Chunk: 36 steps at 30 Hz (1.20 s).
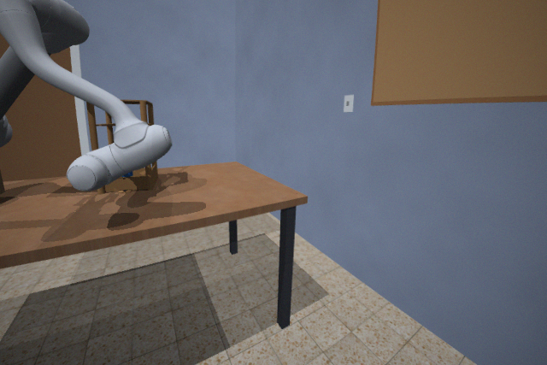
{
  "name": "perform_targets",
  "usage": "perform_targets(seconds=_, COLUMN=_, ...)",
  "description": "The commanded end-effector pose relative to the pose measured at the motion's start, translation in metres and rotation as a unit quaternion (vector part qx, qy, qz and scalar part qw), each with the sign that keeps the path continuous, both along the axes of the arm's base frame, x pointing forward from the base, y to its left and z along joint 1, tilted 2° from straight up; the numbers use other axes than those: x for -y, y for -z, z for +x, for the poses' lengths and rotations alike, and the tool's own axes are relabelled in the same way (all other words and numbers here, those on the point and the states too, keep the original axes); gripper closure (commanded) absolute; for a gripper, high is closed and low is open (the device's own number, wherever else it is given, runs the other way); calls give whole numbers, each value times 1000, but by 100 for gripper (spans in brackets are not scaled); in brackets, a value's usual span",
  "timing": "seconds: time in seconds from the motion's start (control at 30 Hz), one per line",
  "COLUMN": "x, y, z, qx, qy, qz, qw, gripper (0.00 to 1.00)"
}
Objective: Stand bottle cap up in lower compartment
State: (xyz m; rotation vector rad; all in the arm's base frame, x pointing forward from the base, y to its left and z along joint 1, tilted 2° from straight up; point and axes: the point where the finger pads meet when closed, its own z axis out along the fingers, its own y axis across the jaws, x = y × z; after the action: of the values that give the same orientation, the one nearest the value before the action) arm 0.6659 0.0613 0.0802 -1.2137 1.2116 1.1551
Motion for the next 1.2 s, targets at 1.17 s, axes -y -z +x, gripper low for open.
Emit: perform_targets(seconds=1.17, x=8, y=0, z=0, qx=0, qy=0, qz=0, qw=1000, gripper=60)
